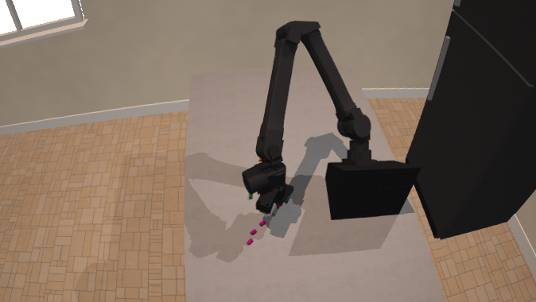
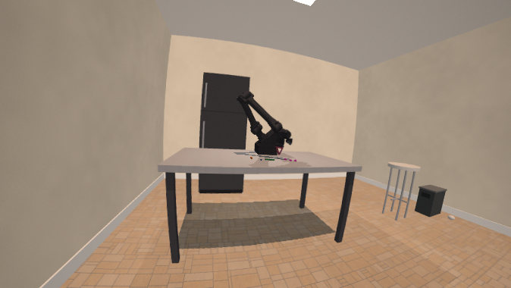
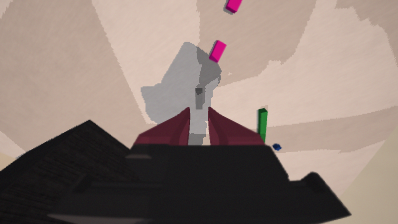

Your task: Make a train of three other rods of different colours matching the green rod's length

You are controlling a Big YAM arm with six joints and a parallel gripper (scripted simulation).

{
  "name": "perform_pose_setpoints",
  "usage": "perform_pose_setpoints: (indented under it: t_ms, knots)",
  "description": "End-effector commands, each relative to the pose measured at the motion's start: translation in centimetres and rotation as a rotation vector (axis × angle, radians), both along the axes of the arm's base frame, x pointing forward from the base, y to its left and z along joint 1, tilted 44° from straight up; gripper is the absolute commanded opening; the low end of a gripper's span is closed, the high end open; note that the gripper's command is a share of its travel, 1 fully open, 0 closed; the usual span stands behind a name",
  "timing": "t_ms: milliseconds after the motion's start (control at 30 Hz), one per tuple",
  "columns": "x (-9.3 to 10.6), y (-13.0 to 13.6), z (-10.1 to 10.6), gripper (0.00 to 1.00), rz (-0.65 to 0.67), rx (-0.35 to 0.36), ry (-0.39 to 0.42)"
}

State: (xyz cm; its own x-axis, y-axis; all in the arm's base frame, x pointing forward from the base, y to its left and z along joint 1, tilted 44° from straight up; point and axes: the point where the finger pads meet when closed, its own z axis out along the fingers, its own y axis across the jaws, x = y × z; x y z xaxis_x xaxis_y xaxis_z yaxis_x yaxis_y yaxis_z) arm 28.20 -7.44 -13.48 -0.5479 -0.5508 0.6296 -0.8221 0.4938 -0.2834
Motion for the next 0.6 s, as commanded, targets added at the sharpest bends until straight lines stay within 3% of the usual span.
perform_pose_setpoints:
  t_ms: [0,567]
  knots:
    - [0.11,-0.54,-0.51,0.23,0.005,0.004,0.007]
    - [0.08,-1.44,-1.44,0.23,0.005,0.005,0.002]
